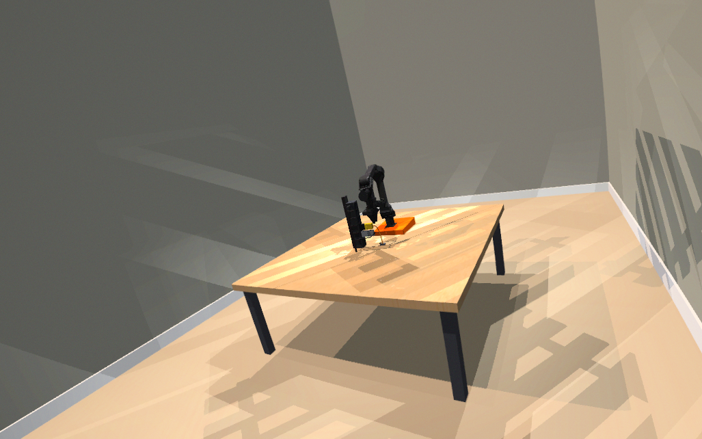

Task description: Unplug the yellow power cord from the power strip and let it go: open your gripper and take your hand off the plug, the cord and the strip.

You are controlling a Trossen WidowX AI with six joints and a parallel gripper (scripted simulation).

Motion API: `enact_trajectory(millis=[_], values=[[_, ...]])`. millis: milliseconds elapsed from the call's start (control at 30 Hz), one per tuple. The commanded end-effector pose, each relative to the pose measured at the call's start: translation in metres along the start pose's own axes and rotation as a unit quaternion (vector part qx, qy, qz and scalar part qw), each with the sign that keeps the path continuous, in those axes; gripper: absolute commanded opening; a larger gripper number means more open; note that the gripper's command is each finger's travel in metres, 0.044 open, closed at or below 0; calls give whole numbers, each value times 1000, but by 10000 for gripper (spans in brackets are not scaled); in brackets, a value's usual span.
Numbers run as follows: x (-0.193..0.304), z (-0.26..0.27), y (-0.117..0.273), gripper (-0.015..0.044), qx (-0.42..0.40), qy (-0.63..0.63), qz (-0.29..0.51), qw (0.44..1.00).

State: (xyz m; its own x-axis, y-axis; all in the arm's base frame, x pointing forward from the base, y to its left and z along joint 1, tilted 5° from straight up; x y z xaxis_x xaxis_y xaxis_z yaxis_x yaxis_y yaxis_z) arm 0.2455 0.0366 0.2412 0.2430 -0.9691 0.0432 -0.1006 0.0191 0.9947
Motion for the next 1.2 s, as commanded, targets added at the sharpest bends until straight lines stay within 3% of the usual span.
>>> enact_trajectory(millis=[0,1100,1167], values=[[7,1,-1,160,-3,1,1,1000],[34,6,-12,160,-3,1,2,1000],[34,6,-10,107,-3,-1,4,1000]])
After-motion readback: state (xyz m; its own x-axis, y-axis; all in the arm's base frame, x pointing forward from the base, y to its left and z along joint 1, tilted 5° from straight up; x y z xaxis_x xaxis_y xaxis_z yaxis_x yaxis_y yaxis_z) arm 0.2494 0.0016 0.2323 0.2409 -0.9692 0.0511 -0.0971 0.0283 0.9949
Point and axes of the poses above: the point midway between the two fingers, 35 mm back from their tips, its own y axis back along the fingers, its own z axis across the jaws, x = y × z, the point moved 8 cm from there along y, back along the fingers, and after that the axes turned 7 degrees about y, right-handed, at the moved point
